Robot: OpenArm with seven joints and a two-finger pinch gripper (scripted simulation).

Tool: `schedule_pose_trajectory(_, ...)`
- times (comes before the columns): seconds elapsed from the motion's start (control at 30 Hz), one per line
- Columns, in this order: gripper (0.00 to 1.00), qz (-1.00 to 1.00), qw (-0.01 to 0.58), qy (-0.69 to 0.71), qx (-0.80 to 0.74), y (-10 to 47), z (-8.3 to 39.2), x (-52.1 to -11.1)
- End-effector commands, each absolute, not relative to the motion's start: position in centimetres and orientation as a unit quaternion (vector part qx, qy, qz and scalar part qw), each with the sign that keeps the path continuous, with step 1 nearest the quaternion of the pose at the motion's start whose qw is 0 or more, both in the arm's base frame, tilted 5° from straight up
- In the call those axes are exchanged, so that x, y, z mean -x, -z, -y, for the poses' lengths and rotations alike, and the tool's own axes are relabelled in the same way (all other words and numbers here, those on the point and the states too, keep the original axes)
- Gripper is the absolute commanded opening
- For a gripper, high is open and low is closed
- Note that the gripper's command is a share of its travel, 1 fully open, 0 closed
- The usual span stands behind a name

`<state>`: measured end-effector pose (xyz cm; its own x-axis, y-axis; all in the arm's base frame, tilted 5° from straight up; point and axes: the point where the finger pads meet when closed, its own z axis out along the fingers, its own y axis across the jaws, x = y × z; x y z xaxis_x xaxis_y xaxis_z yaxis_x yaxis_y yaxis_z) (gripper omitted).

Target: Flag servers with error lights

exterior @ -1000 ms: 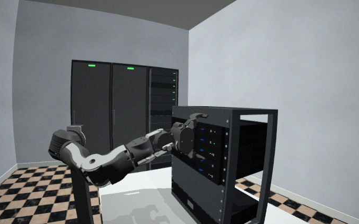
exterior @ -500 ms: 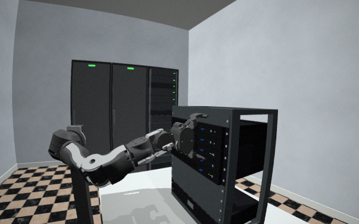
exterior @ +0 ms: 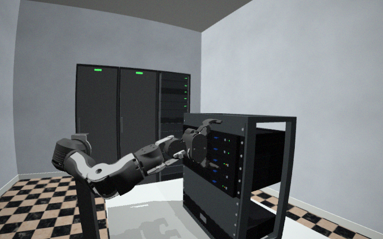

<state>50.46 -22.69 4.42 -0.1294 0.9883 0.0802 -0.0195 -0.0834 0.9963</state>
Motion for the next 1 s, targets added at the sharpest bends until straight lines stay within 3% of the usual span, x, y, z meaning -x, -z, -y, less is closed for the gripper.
schedule_pose_trajectory(0.0, 1.00, -0.507, 0.449, -0.556, -0.483, -4.8, 22.7, -50.5)
schedule_pose_trajectory(0.2, 1.00, -0.507, 0.449, -0.556, -0.483, -7.9, 22.8, -50.4)
schedule_pose_trajectory(0.97, 1.00, -0.507, 0.449, -0.556, -0.481, -8.0, 22.8, -50.4)
